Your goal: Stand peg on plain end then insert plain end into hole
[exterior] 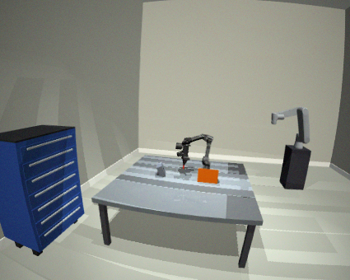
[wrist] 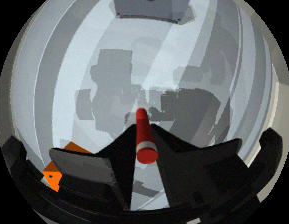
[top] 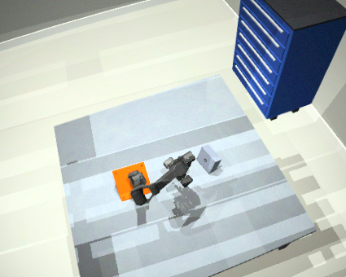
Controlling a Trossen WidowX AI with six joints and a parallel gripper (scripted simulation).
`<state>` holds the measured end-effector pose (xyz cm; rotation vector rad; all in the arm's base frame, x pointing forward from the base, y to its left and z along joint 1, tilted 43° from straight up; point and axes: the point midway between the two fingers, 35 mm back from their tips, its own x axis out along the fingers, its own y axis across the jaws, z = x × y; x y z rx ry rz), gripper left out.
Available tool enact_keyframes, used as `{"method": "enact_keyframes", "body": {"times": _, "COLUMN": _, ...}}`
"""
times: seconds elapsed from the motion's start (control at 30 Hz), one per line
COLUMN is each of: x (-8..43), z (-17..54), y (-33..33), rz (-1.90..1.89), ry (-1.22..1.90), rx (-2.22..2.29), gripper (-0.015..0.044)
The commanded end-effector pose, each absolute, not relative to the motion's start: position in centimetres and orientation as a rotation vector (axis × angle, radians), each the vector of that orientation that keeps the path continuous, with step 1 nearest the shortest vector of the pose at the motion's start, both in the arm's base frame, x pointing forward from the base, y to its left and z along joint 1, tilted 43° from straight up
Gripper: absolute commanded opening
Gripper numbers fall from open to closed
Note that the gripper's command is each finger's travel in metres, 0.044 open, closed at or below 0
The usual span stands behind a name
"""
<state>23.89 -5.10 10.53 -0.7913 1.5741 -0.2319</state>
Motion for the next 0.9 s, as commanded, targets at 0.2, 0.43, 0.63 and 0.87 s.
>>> {"method": "enact_keyframes", "body": {"times": 0.2, "x": 24.2, "z": 9.4, "y": -5.0, "rz": -0.176, "ry": 1.528, "rx": -0.762, "gripper": 0.0000}}
{"method": "enact_keyframes", "body": {"times": 0.43, "x": 24.5, "z": 8.7, "y": -4.9, "rz": -0.143, "ry": 1.495, "rx": -0.748, "gripper": 0.0000}}
{"method": "enact_keyframes", "body": {"times": 0.63, "x": 24.8, "z": 8.2, "y": -4.8, "rz": -0.115, "ry": 1.465, "rx": -0.737, "gripper": 0.0000}}
{"method": "enact_keyframes", "body": {"times": 0.87, "x": 25.1, "z": 7.6, "y": -4.7, "rz": -0.083, "ry": 1.428, "rx": -0.728, "gripper": 0.0000}}
